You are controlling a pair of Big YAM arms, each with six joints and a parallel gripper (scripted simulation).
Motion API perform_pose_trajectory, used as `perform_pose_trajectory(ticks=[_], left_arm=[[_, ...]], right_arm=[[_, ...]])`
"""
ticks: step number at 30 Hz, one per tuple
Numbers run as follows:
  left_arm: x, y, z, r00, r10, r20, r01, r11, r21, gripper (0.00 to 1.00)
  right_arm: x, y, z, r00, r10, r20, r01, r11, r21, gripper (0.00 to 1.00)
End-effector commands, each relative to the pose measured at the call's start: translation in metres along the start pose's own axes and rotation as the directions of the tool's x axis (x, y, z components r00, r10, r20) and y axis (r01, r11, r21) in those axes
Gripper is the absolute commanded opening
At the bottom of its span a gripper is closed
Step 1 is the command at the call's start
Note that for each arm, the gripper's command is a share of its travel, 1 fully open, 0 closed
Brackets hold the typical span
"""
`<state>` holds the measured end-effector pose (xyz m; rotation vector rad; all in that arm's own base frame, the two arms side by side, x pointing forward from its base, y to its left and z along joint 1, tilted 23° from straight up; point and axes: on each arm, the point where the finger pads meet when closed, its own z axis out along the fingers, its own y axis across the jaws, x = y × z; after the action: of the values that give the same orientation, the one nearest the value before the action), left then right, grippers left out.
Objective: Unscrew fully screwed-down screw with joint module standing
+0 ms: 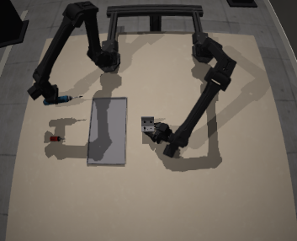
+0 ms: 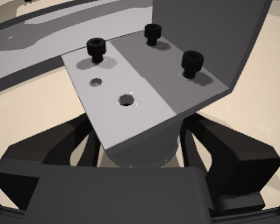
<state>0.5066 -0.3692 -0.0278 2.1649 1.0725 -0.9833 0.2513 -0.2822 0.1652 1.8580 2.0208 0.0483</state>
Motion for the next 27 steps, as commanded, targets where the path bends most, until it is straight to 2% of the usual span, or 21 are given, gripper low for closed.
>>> perform_pose_trajectory(ticks=[1,3,5,15,17,20,22,27], left_arm=[[-0.007,0.01,-0.004,1.0,0.026,-0.003,-0.026,1.0,-0.015,0.59],[-0.007,0.01,-0.004,1.0,0.026,-0.003,-0.026,1.0,-0.015,0.59],[-0.007,0.01,-0.004,1.0,0.026,-0.003,-0.026,1.0,-0.015,0.59],[-0.007,0.01,-0.004,1.0,0.026,-0.003,-0.026,1.0,-0.015,0.59],[-0.007,0.01,-0.004,1.0,0.026,-0.003,-0.026,1.0,-0.015,0.59],[-0.007,0.01,-0.004,1.0,0.026,-0.003,-0.026,1.0,-0.015,0.59],[-0.007,0.01,-0.004,1.0,0.026,-0.003,-0.026,1.0,-0.015,0.59],[-0.007,0.01,-0.004,1.0,0.026,-0.003,-0.026,1.0,-0.015,0.59]], right_arm=[[-0.017,0.017,-0.021,0.998,0.006,0.064,-0.003,0.999,-0.048,0.42],[-0.017,0.017,-0.021,0.998,0.006,0.064,-0.003,0.999,-0.048,0.42],[-0.001,0.005,0.006,1.0,0.006,0.008,-0.006,1.0,-0.008,0.42],[-0.001,0.006,0.027,1.0,0.004,0.007,-0.004,1.0,-0.008,0.42],[-0.017,0.016,0.007,0.998,0.008,0.058,-0.006,0.999,-0.043,0.42],[-0.018,0.016,0.005,0.998,0.009,0.062,-0.006,0.999,-0.045,0.42],[-0.002,0.004,0.031,1.0,0.009,0.008,-0.009,1.0,-0.007,0.42],[-0.005,0.008,0.039,1.0,0.006,0.015,-0.005,1.0,-0.013,0.42]])
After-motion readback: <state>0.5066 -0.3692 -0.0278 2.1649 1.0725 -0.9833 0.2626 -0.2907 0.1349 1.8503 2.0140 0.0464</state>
